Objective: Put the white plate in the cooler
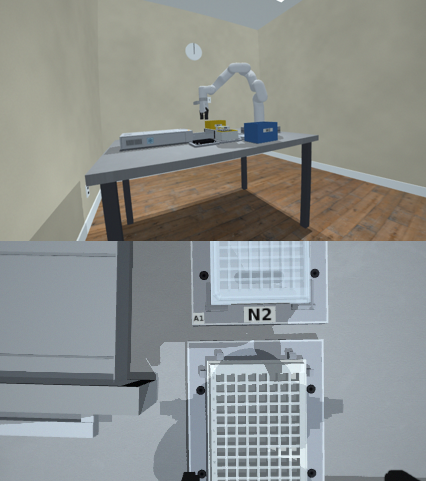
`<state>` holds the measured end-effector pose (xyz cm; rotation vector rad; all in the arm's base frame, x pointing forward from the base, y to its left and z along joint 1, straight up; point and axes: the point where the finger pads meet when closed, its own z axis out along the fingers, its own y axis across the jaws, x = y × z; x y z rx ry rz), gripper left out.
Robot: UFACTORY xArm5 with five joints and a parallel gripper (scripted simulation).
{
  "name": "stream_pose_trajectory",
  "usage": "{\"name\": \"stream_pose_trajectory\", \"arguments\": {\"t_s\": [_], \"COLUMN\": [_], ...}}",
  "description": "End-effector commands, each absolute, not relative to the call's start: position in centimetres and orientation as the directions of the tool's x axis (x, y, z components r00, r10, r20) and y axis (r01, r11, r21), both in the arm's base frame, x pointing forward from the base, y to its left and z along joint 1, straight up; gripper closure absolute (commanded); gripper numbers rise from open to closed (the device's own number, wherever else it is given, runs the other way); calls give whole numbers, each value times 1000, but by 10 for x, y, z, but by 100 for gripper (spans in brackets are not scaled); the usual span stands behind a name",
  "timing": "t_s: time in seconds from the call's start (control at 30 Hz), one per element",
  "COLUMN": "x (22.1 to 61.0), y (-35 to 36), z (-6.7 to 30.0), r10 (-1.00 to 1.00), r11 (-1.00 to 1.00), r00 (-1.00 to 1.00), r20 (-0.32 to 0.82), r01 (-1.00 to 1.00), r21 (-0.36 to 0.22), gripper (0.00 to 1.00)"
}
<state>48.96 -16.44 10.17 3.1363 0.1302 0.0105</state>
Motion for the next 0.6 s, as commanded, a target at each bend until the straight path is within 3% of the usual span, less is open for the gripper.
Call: {"name": "stream_pose_trajectory", "arguments": {"t_s": [0.0,0.57], "x": [491,491], "y": [-165,-165], "z": [96,70], "r10": [83,83], "r11": [-997,-997], "r00": [997,997], "r20": [9,9], "r01": [83,83], "r21": [7,7], "gripper": [0,0]}}
